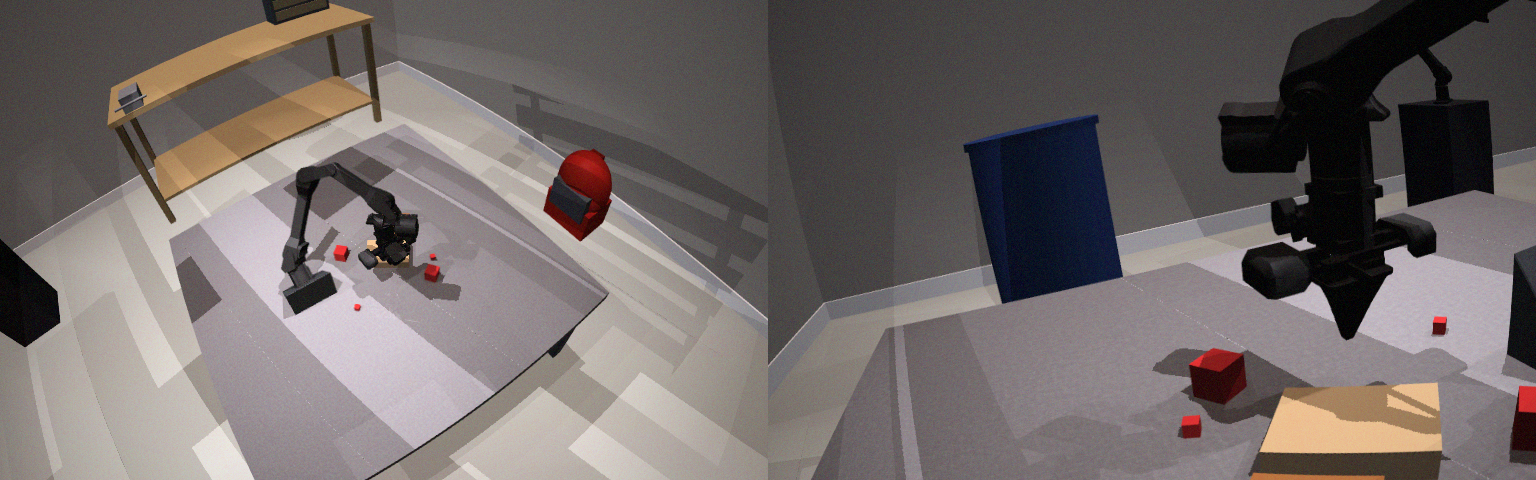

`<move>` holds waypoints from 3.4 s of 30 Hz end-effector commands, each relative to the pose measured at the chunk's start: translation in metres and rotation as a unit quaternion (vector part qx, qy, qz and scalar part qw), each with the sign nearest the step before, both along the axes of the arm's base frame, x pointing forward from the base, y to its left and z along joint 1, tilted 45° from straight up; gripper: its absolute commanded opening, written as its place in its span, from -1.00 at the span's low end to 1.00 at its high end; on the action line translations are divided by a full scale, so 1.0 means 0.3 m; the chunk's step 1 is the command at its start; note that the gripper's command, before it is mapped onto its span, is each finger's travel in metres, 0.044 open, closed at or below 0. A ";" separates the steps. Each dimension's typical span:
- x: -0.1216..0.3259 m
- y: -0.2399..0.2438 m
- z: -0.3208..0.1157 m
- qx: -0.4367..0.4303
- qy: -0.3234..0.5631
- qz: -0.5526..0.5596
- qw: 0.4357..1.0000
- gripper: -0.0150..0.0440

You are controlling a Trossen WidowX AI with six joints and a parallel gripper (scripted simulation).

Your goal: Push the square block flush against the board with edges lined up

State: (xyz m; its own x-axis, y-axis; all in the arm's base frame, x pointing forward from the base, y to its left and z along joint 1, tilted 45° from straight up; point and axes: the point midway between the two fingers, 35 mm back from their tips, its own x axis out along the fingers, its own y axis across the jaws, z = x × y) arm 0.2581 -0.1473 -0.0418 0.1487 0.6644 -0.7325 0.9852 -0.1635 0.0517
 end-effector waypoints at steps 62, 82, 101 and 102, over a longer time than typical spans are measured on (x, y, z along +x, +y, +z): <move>0.380 0.151 -0.064 -0.050 -0.298 0.329 0.895 -0.49; 0.452 0.098 -0.097 -0.051 -0.299 0.329 0.894 -0.49; 0.464 -0.054 0.004 -0.052 -0.298 0.330 0.894 -0.49; 0.463 -0.059 0.010 -0.052 -0.298 0.330 0.894 -0.49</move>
State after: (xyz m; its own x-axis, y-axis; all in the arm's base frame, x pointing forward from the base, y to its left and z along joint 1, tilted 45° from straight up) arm 0.4010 -0.1459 -0.0544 0.1220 0.6939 -0.7096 0.6593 0.4777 0.5806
